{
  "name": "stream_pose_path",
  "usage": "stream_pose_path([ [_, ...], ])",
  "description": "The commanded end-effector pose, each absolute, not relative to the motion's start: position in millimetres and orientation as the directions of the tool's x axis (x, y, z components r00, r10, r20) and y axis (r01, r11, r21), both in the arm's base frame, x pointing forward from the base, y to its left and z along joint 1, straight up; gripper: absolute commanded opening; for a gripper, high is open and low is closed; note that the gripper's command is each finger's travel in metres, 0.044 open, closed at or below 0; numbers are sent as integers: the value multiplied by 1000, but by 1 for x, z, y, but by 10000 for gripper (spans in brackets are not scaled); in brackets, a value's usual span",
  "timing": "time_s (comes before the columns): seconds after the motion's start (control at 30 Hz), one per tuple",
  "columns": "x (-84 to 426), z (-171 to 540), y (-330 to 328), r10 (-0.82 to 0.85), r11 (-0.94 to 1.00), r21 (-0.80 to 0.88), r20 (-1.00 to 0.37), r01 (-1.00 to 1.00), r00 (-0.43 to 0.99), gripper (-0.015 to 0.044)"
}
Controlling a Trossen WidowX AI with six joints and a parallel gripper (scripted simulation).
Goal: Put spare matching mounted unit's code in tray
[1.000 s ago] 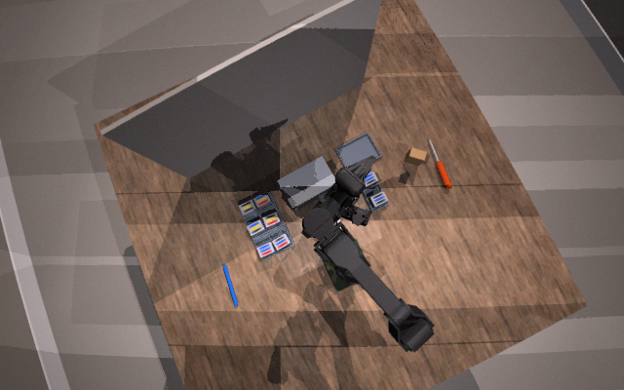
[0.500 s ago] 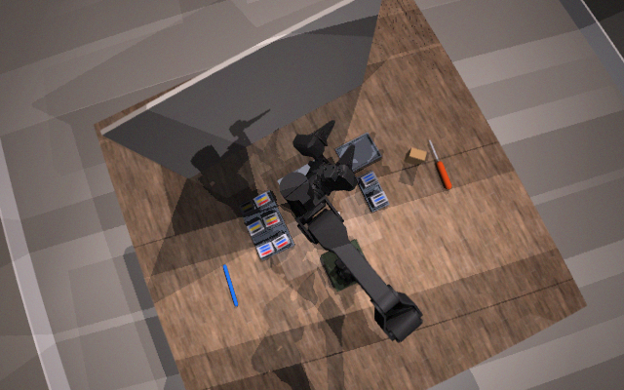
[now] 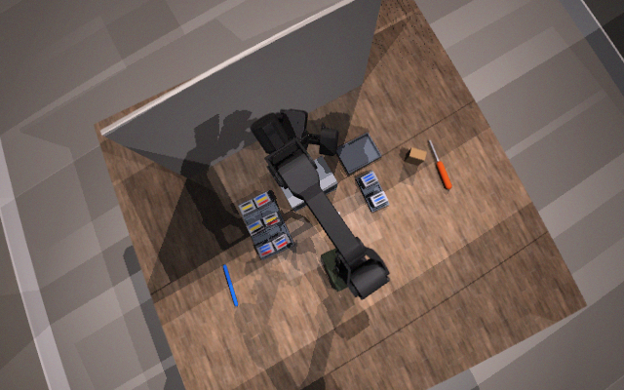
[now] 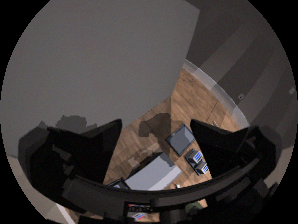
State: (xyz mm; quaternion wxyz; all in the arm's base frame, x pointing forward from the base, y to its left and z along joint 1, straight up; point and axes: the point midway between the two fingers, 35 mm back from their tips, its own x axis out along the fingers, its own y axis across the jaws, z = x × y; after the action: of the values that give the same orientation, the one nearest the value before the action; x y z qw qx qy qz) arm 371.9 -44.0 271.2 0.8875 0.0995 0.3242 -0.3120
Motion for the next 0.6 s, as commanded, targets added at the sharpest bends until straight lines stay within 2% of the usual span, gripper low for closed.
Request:
stream_pose_path([
  [0.0, 383, 218, -18, -209, 966, -152, -935, 208, 286, 440],
  [0.17, 374, 199, 0, -9, 1000, -10, -999, -18, 49, 440],
  [0.57, 373, 199, 1, -1, 1000, -2, -999, -25, 40, 440],
])
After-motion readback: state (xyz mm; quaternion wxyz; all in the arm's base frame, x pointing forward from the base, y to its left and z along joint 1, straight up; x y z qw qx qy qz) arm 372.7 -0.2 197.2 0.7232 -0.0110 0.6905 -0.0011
